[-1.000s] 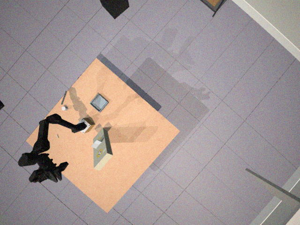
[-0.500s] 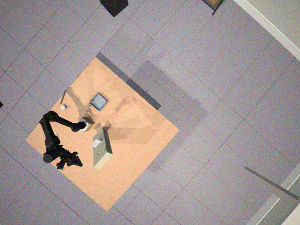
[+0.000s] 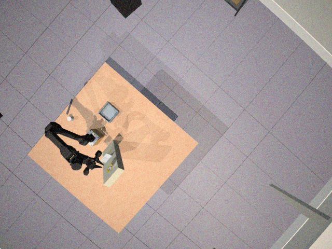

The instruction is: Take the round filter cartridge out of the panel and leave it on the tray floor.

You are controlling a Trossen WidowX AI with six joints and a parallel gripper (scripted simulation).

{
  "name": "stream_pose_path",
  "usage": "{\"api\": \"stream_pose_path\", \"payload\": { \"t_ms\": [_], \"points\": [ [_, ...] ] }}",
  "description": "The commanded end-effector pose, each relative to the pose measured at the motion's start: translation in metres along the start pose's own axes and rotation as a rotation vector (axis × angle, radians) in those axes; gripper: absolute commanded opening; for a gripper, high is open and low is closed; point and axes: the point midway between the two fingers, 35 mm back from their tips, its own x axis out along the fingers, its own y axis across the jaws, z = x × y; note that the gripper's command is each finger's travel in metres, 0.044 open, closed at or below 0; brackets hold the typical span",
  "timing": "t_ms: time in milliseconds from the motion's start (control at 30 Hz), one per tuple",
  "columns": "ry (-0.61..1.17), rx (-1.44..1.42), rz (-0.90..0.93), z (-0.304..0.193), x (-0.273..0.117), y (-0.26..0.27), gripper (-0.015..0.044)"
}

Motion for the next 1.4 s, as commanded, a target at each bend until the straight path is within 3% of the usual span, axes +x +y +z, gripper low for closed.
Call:
{"api": "stream_pose_path", "payload": {
  "t_ms": [0, 467, 1367],
  "points": [
    [0.034, -0.084, -0.001, -0.013, 0.002, 0.004, 0.0089],
    [0.034, -0.084, -0.001, -0.013, 0.005, 0.004, 0.0089],
    [0.032, -0.084, -0.002, -0.013, 0.048, 0.003, 0.0089]
  ]
}}
